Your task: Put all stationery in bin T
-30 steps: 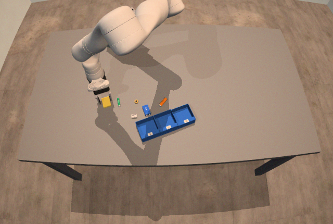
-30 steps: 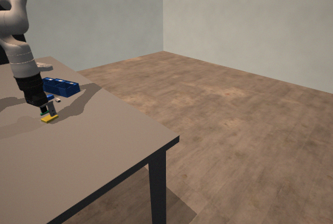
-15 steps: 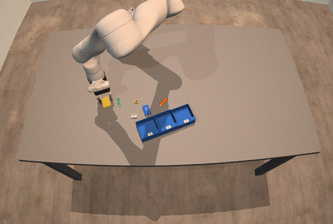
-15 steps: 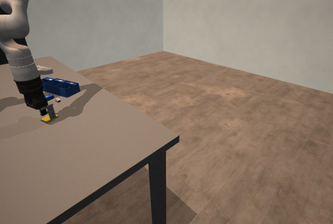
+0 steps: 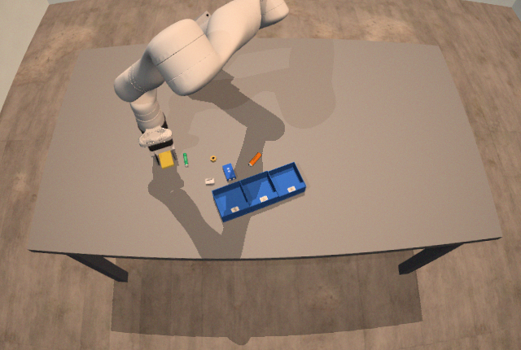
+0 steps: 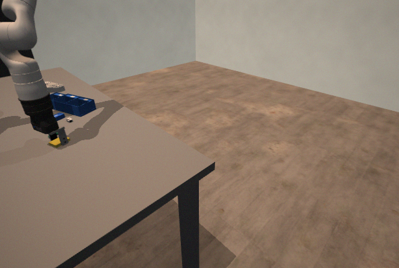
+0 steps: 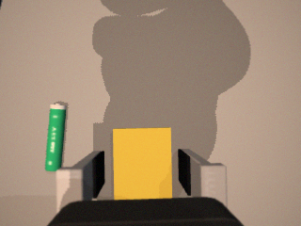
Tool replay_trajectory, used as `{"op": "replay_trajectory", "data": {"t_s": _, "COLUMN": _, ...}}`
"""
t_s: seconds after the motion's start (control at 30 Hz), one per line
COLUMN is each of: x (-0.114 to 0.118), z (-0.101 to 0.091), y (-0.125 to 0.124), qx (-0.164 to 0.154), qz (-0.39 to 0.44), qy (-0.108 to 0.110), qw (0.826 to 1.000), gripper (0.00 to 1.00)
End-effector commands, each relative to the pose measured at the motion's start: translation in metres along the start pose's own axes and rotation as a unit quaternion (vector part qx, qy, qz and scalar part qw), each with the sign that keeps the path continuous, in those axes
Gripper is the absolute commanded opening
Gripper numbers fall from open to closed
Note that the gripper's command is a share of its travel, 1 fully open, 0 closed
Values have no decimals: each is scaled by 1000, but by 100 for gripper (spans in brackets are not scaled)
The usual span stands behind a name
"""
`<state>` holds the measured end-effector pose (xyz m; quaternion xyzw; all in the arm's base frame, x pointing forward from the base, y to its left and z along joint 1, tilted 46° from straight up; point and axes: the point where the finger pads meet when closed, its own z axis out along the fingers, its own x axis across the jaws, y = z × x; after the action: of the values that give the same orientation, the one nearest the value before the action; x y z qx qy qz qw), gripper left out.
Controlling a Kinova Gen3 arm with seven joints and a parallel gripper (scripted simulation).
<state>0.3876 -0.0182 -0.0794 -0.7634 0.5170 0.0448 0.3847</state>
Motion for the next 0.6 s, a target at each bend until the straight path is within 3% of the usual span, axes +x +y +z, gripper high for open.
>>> {"op": "replay_trajectory", "data": {"t_s": 0.0, "x": 1, "z": 1, "y": 0, "qx": 0, "qz": 0, "qy": 1, "qw": 1000, "gripper": 100}}
{"op": "replay_trajectory", "data": {"t_s": 0.23, "x": 1, "z": 1, "y": 0, "qx": 0, "qz": 0, "qy": 1, "qw": 1000, "gripper": 100}}
{"op": "replay_trajectory", "data": {"t_s": 0.27, "x": 1, "z": 1, "y": 0, "qx": 0, "qz": 0, "qy": 1, "qw": 1000, "gripper": 70}}
{"op": "replay_trajectory", "data": {"t_s": 0.57, "x": 1, "z": 1, "y": 0, "qx": 0, "qz": 0, "qy": 1, "qw": 1000, "gripper": 70}}
